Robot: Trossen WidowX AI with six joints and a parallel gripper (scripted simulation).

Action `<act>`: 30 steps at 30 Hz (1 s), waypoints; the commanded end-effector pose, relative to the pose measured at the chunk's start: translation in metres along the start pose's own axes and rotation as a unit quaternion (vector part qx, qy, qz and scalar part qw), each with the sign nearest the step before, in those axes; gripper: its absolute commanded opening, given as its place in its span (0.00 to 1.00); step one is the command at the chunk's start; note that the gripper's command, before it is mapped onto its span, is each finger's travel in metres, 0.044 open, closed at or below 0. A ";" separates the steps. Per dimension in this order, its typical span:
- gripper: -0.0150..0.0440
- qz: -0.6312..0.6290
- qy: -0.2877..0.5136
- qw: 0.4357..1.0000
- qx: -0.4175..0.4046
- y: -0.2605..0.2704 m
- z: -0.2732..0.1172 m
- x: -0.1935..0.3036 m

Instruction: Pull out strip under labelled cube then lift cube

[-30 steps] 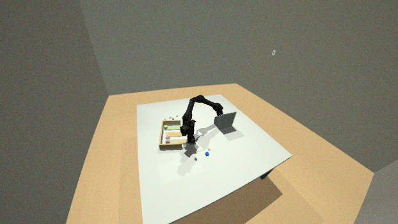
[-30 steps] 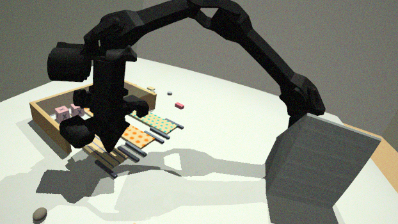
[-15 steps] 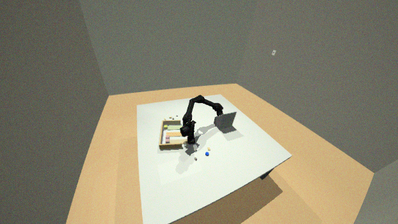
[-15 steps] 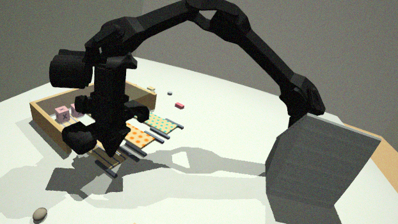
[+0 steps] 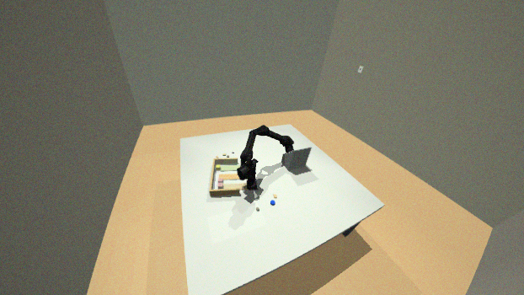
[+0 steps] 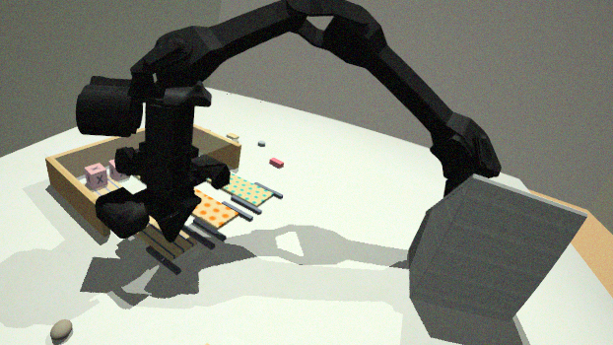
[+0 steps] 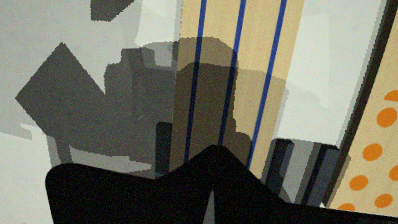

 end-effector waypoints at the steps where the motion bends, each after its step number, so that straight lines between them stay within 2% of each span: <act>1: 0.25 -0.001 -0.002 1.000 0.001 0.000 0.001 0.000; 30: 0.25 -0.001 -0.002 1.000 0.001 0.001 0.004 -0.001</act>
Point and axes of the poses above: the point midway between the two fingers, 35 mm back from their tips, its own z axis out along the fingers, its own y axis across the jaws, x = y × z, the point moved 10 cm from there along -z, back along the fingers, and after that the axes turned 11 degrees about z, right-handed, at the moved point
